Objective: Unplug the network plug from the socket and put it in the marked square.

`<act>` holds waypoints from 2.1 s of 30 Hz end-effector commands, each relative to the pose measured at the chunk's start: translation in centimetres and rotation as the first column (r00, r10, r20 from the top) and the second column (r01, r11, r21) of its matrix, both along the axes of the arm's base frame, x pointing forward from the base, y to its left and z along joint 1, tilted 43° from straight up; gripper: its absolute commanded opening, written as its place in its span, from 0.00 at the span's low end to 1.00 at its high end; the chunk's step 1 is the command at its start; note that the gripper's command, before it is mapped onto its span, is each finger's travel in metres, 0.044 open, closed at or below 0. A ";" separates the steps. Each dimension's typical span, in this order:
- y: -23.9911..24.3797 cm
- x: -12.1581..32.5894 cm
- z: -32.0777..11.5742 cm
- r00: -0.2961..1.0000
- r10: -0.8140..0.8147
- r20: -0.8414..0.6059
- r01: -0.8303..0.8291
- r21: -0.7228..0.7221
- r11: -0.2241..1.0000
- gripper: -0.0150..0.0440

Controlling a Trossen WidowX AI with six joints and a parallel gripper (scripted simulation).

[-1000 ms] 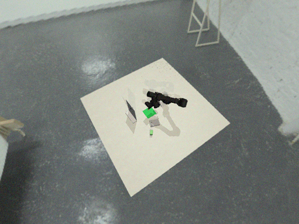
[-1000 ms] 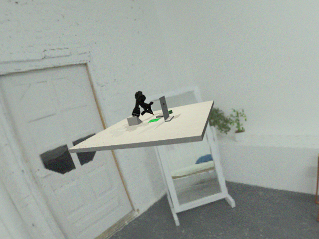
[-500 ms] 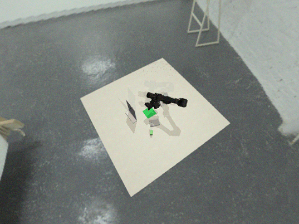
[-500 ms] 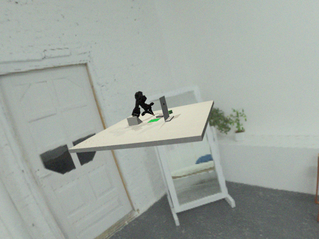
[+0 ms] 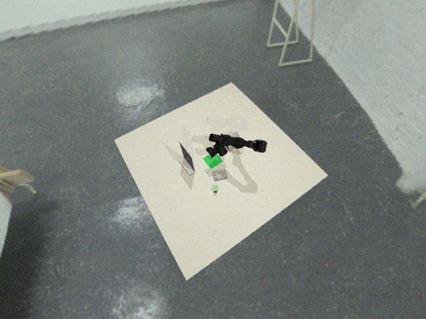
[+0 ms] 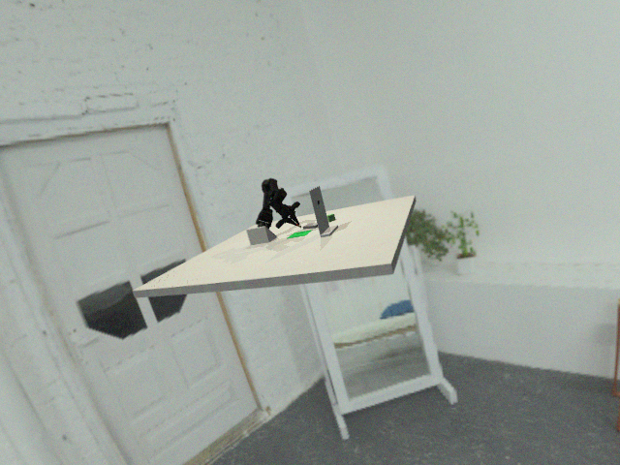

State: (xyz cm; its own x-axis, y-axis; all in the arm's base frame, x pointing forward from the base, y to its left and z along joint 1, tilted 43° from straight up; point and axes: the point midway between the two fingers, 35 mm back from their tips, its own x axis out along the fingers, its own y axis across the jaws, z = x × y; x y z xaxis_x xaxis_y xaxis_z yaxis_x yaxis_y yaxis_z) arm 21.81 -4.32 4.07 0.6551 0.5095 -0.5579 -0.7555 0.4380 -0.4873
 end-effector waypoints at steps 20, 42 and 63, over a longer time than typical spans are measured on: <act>1.9 0.0 -1.9 1.000 -0.007 -0.006 0.007 0.007 1.000 0.25; 2.7 0.3 -2.3 1.000 -0.007 -0.005 0.007 0.009 1.000 0.25; 2.8 0.4 -2.2 1.000 -0.002 0.003 0.002 0.009 1.000 0.52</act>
